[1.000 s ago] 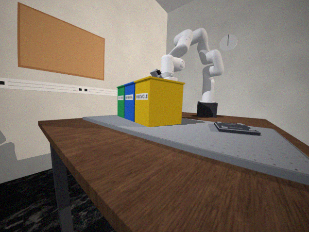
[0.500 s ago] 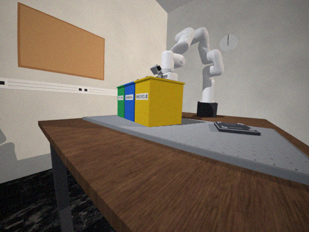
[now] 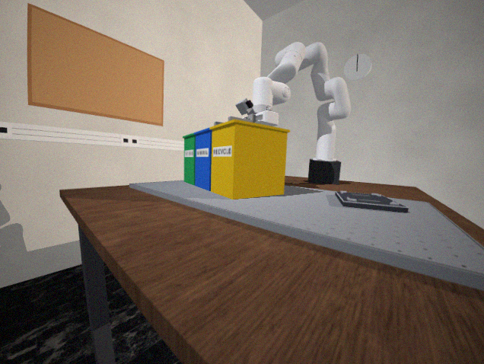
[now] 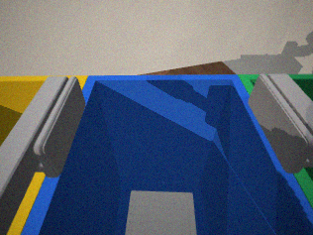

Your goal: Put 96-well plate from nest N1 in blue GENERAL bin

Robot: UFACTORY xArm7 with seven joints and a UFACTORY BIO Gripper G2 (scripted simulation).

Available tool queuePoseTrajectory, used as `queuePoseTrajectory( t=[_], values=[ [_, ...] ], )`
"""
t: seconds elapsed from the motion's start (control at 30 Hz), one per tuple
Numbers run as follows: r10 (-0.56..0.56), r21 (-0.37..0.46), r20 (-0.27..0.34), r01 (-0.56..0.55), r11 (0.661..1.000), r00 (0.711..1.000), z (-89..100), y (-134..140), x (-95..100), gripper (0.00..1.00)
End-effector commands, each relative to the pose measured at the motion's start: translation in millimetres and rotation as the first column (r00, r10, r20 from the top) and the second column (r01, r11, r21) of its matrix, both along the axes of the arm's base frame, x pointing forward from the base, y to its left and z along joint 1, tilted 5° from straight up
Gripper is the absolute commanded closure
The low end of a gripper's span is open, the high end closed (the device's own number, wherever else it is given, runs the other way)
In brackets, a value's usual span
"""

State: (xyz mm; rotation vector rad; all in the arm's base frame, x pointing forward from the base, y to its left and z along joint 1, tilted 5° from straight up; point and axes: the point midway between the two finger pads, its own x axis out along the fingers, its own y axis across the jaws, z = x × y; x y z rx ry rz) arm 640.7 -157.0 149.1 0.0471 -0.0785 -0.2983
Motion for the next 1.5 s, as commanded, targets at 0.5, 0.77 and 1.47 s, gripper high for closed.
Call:
queuePoseTrajectory(
  t=[0.5,0.77,1.47],
  values=[
    [0.28,-0.028,0.011,-0.279,0.96,0.96,28.8,55,-48.6,0.82],
    [0.28,-0.028,0.011,-0.279,0.96,0.96,38.5,76,-67.5,0.82],
    [0.28,-0.027,0.011,-0.279,0.96,0.96,68.9,143,-126.2,0.82]
  ],
)
